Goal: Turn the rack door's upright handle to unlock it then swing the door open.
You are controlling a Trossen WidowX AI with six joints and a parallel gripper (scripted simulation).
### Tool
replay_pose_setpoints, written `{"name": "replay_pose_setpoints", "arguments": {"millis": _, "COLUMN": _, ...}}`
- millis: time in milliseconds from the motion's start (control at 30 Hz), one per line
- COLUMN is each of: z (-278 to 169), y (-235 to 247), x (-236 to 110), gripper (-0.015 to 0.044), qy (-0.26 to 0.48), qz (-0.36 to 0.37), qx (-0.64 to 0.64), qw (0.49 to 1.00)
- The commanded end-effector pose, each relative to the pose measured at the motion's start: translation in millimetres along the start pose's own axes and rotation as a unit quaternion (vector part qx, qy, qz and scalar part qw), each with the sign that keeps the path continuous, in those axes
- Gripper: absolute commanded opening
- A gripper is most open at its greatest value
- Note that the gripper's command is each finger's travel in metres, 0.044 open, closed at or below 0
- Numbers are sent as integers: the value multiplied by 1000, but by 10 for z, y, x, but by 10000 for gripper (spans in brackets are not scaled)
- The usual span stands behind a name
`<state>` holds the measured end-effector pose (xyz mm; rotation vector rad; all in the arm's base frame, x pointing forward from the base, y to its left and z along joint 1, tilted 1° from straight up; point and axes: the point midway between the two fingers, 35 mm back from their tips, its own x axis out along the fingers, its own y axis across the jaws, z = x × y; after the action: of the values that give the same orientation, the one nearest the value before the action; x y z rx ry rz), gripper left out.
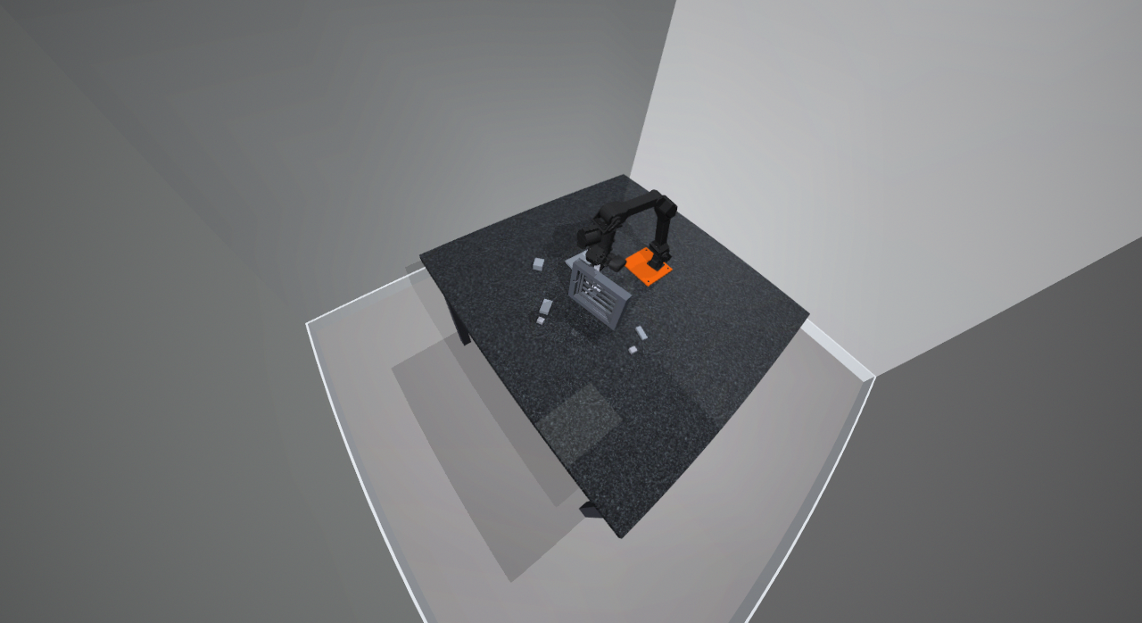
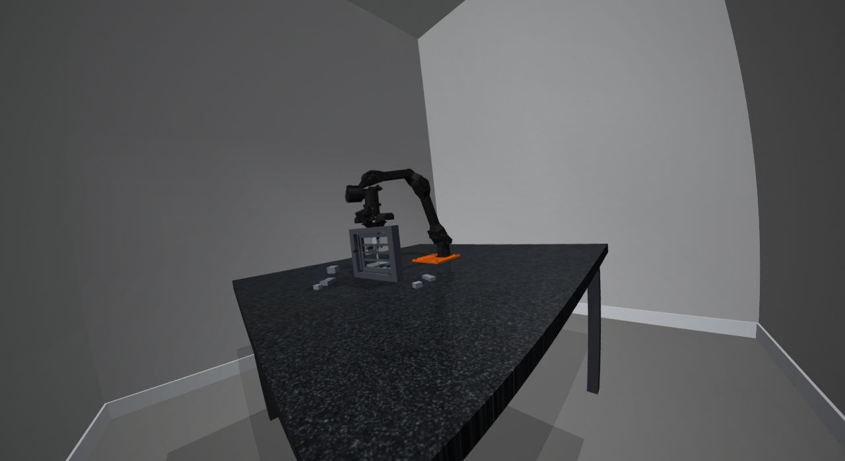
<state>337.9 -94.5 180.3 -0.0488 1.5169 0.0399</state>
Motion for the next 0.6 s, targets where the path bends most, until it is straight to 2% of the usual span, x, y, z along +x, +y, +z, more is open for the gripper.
{"name": "replay_pose_setpoints", "arguments": {"millis": 0, "z": 0, "y": -1, "x": 26, "gripper": 23, "qy": 4, "qz": 0, "qx": 1, "qw": 1000}}
{"name": "replay_pose_setpoints", "arguments": {"millis": 167, "z": 0, "y": -1, "x": 26, "gripper": 21, "qy": 4, "qz": 0, "qx": 18, "qw": 1000}}
{"name": "replay_pose_setpoints", "arguments": {"millis": 367, "z": 0, "y": -1, "x": 26, "gripper": 21, "qy": 3, "qz": 0, "qx": 160, "qw": 987}}
{"name": "replay_pose_setpoints", "arguments": {"millis": 567, "z": 0, "y": -1, "x": 26, "gripper": 21, "qy": 3, "qz": -1, "qx": 304, "qw": 953}}
